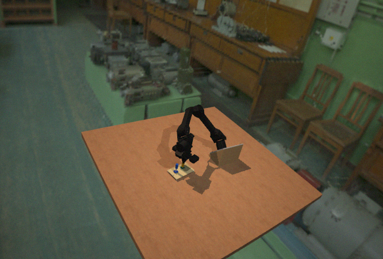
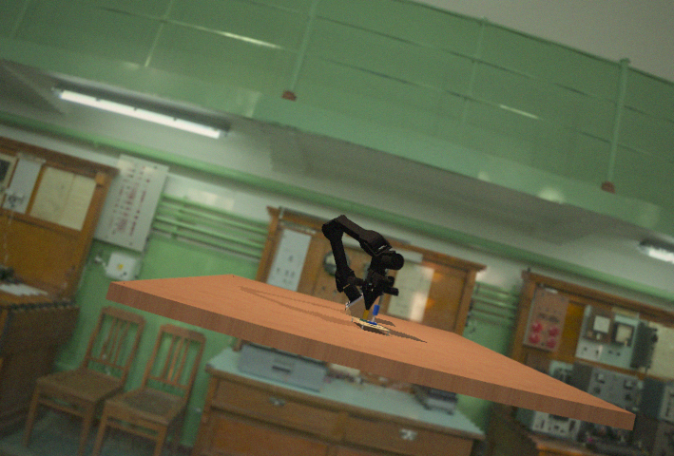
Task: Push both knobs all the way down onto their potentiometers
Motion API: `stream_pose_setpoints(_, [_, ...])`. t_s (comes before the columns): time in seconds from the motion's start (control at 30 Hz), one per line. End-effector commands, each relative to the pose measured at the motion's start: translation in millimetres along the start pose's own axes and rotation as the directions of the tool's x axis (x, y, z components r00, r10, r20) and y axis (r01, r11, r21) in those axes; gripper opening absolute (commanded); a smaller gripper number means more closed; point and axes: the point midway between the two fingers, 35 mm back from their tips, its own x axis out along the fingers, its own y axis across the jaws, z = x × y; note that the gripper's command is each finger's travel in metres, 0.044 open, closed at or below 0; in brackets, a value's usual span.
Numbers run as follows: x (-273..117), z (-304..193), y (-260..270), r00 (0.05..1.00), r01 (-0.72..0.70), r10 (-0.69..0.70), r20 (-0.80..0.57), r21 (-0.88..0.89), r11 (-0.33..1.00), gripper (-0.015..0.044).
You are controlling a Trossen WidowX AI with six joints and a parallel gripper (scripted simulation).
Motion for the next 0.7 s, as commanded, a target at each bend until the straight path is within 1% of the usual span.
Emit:
stream_pose_setpoints(0.0, [4.9, 1.1, -2.3, 1.000, -0.001, 0.001, -0.018, 0.015, 1.000, 0.0000])
stream_pose_setpoints(0.47, [-17.2, 1.3, -2.1, 1.000, -0.001, 0.002, -0.018, 0.015, 1.000, 0.0000])
stream_pose_setpoints(0.67, [-12.6, 1.3, -2.8, 1.000, 0.003, -0.002, -0.017, 0.012, 1.000, 0.0157])
